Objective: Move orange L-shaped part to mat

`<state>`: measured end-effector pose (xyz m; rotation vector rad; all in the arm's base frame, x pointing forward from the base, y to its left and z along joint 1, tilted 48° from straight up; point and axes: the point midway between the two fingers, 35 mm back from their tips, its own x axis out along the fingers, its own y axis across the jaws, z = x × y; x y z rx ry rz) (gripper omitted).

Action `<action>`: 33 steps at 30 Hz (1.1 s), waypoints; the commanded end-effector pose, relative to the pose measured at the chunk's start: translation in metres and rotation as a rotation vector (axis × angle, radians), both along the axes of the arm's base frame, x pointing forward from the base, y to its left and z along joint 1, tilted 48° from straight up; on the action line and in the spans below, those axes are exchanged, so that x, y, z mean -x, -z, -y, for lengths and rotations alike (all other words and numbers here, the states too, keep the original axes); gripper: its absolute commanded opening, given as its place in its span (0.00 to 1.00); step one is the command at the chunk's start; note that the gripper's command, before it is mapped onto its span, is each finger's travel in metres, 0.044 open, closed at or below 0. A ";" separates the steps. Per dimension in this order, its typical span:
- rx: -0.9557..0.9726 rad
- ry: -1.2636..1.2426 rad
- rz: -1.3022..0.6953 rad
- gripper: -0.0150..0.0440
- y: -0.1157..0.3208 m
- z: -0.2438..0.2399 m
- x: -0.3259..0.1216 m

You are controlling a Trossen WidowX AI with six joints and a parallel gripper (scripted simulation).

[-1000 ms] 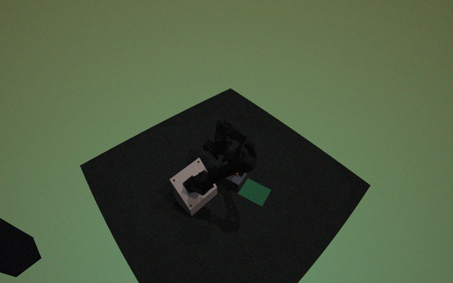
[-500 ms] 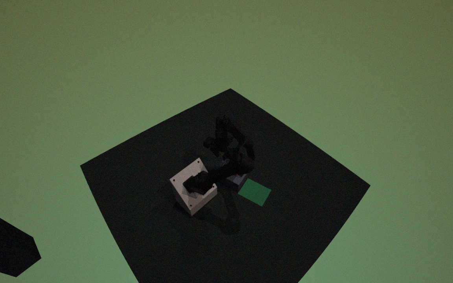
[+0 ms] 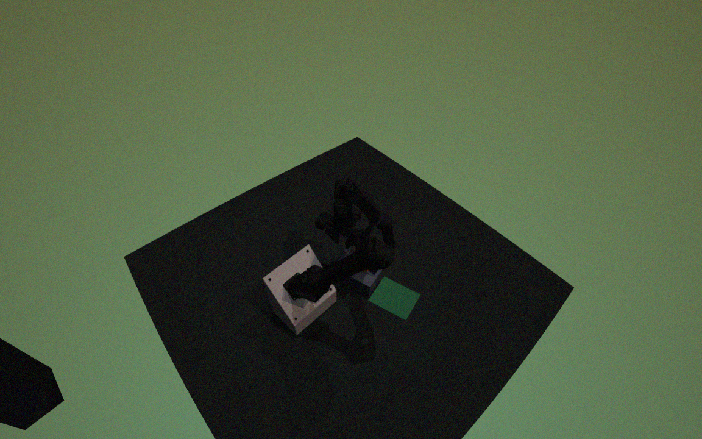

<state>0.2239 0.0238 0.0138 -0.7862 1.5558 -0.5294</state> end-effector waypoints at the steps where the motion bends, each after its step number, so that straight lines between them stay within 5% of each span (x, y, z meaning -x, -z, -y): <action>1: 0.001 -0.002 -0.002 0.56 0.000 0.000 0.000; 3: 0.001 -0.002 -0.002 0.56 0.000 0.000 0.000; 7: 0.001 0.116 0.129 0.73 -0.006 0.005 -0.004; 20: 0.026 1.046 1.154 0.73 -0.057 0.047 -0.024; 33: 0.027 1.059 1.169 0.73 -0.057 0.048 -0.024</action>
